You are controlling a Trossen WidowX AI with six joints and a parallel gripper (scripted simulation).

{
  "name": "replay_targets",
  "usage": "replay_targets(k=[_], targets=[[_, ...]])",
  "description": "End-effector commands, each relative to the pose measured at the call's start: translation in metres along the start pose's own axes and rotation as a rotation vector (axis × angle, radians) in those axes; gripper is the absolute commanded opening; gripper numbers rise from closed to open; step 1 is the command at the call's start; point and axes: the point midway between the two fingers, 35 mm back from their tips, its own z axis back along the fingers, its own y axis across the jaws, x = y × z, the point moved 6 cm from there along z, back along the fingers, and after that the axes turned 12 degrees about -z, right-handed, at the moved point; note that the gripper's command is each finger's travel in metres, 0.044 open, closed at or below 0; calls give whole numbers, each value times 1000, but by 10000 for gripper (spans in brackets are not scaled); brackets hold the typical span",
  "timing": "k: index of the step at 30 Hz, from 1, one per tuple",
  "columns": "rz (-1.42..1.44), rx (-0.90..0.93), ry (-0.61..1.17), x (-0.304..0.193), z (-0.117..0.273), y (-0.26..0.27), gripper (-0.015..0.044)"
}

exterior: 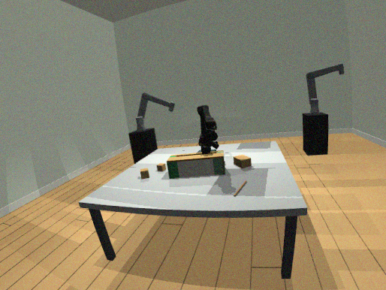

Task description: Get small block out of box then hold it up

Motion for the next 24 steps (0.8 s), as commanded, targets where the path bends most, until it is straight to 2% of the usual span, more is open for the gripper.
replay_targets(k=[1,24], targets=[[1,-1,6,-10,-4,-1,400],[1,-2,11,-64,-24,-13,400]])
